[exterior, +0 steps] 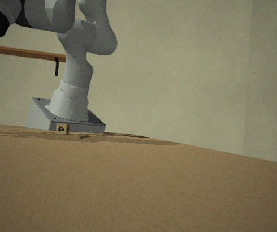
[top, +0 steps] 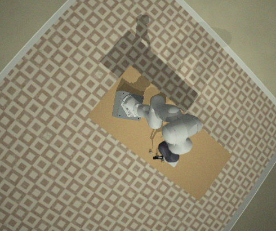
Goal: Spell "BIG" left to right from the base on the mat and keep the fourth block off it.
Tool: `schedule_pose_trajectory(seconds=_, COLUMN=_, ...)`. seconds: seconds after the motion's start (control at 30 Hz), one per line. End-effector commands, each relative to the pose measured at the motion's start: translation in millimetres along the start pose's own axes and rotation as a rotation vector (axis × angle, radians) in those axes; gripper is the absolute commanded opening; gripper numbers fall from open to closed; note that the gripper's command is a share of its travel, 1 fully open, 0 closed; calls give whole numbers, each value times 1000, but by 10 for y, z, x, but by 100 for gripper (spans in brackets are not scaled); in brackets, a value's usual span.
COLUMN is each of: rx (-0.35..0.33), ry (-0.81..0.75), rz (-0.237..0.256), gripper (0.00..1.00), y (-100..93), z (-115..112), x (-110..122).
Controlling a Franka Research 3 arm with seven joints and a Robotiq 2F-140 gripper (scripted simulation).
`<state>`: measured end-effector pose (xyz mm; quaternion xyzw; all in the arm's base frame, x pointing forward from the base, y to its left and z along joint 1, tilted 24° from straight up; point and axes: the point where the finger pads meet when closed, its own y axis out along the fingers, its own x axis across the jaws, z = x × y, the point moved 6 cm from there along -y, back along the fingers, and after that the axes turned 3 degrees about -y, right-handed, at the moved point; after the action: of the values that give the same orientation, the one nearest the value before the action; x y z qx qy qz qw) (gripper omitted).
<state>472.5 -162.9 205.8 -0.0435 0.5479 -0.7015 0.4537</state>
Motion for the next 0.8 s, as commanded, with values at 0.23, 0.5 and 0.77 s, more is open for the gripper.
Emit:
schedule_pose_trajectory(seconds=0.23, rx=-11, ry=-118, rz=-24, gripper=100, y=69, z=53, x=211)
schedule_pose_trajectory(seconds=0.5, rx=-11, ry=-118, rz=-24, gripper=100, y=69, z=53, x=211)
schedule_pose_trajectory(seconds=0.77, rx=-11, ry=-118, rz=-24, gripper=100, y=69, z=53, x=211)
